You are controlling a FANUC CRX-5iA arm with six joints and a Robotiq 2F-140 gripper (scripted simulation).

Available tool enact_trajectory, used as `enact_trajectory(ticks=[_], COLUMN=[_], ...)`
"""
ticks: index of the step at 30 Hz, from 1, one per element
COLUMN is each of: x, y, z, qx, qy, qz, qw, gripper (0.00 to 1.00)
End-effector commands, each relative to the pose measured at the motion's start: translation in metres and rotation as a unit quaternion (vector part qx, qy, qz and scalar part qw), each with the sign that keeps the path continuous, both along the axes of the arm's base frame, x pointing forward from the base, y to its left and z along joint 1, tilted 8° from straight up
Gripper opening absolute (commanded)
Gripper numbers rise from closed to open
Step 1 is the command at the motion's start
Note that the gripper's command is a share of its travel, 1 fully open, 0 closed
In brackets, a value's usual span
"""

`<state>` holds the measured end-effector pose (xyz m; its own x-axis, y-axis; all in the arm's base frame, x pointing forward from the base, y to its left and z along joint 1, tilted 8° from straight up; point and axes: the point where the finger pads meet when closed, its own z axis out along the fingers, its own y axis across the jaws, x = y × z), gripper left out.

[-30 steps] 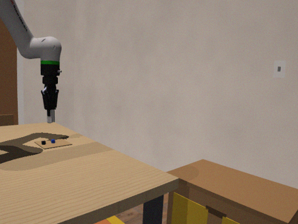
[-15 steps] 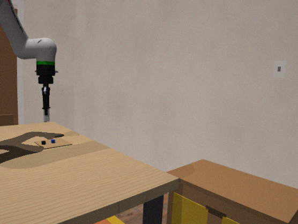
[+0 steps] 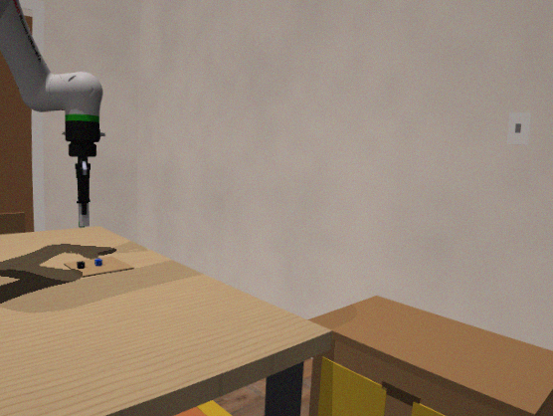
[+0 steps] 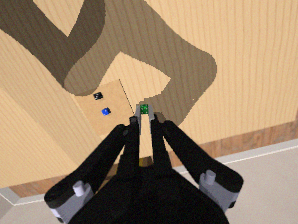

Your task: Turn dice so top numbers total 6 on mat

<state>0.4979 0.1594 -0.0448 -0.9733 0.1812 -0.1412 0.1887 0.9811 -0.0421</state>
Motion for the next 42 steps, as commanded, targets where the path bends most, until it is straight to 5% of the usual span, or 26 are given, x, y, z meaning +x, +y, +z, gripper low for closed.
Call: enact_trajectory(ticks=[1, 14, 21, 24, 32, 42], x=[-0.002, 0.002, 0.015, 0.015, 0.035, 0.047], y=[-0.033, -0.125, -0.158, -0.159, -0.166, -0.135], z=[-0.006, -0.002, 0.012, 0.013, 0.030, 0.035], qx=[-0.052, -0.215, -0.296, -0.299, -0.353, -0.339], qy=[-0.001, -0.050, -0.117, -0.121, -0.236, -0.356], qz=[-0.023, -0.083, -0.101, -0.102, -0.097, -0.067], qw=[0.998, 0.972, 0.942, 0.941, 0.900, 0.868], gripper=[0.07, 0.07, 0.07, 0.07, 0.07, 0.07])
